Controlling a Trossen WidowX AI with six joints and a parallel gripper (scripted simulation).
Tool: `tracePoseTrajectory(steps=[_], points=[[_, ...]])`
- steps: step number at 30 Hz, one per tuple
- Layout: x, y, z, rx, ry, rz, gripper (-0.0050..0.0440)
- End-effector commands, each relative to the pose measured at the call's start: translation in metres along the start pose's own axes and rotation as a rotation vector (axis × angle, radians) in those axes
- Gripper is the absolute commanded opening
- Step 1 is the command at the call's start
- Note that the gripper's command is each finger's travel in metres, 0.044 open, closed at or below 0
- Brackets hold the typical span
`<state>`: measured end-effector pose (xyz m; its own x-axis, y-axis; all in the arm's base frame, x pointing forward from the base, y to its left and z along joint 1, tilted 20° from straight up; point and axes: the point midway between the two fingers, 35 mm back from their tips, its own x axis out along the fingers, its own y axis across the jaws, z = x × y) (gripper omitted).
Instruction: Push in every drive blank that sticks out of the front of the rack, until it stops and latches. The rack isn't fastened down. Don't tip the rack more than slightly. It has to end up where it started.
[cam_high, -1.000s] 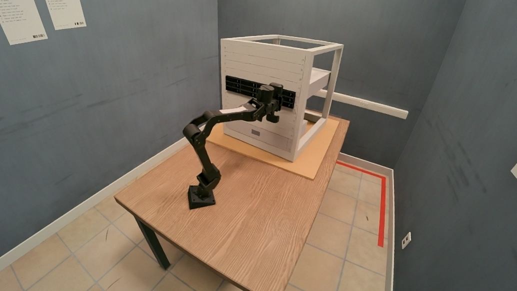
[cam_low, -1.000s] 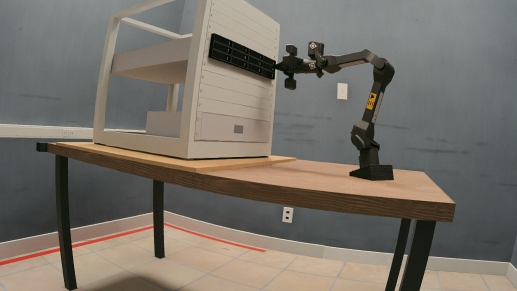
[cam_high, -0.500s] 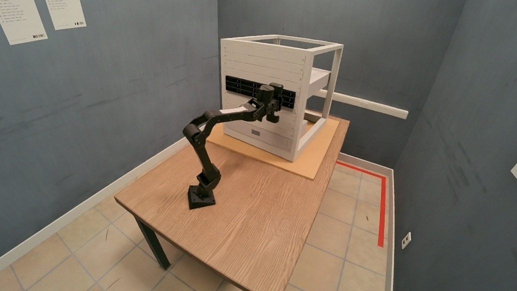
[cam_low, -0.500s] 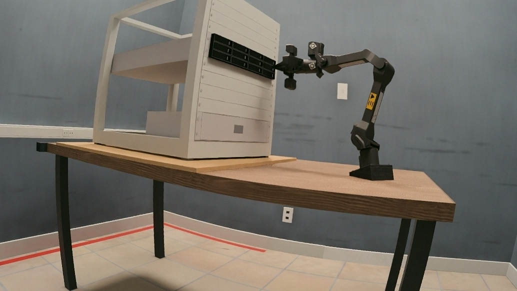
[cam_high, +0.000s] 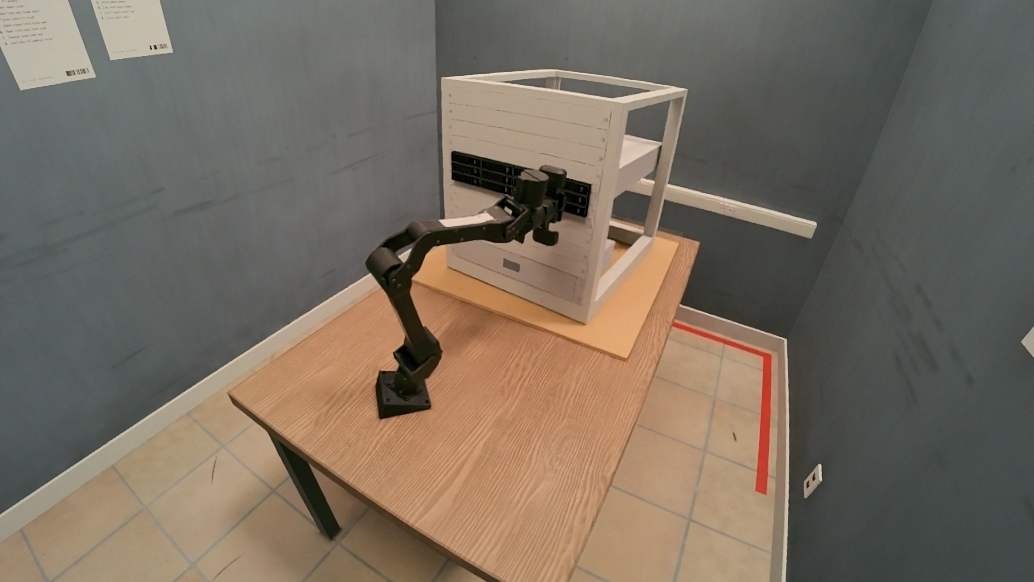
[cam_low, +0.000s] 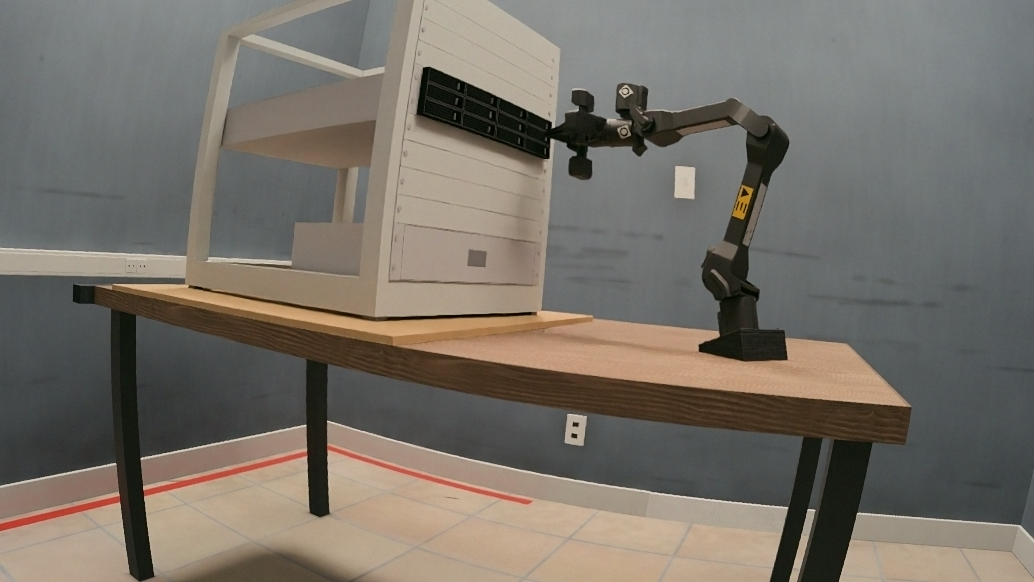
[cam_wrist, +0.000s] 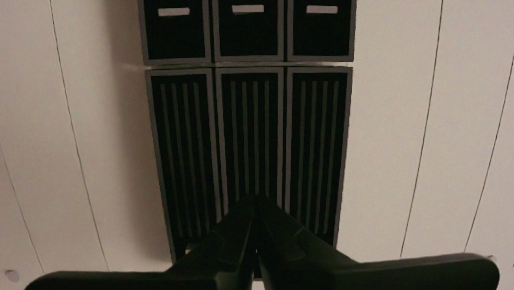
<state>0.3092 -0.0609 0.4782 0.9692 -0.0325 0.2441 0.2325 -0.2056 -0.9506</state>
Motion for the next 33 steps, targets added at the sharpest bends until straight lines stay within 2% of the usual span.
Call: tracePoseTrajectory(steps=[1, 33], points=[[0.0008, -0.0119, -0.0010, -0.009, 0.006, -0.026, -0.0050], [0.0042, -0.0121, -0.0010, -0.009, 0.006, -0.026, -0.0050]])
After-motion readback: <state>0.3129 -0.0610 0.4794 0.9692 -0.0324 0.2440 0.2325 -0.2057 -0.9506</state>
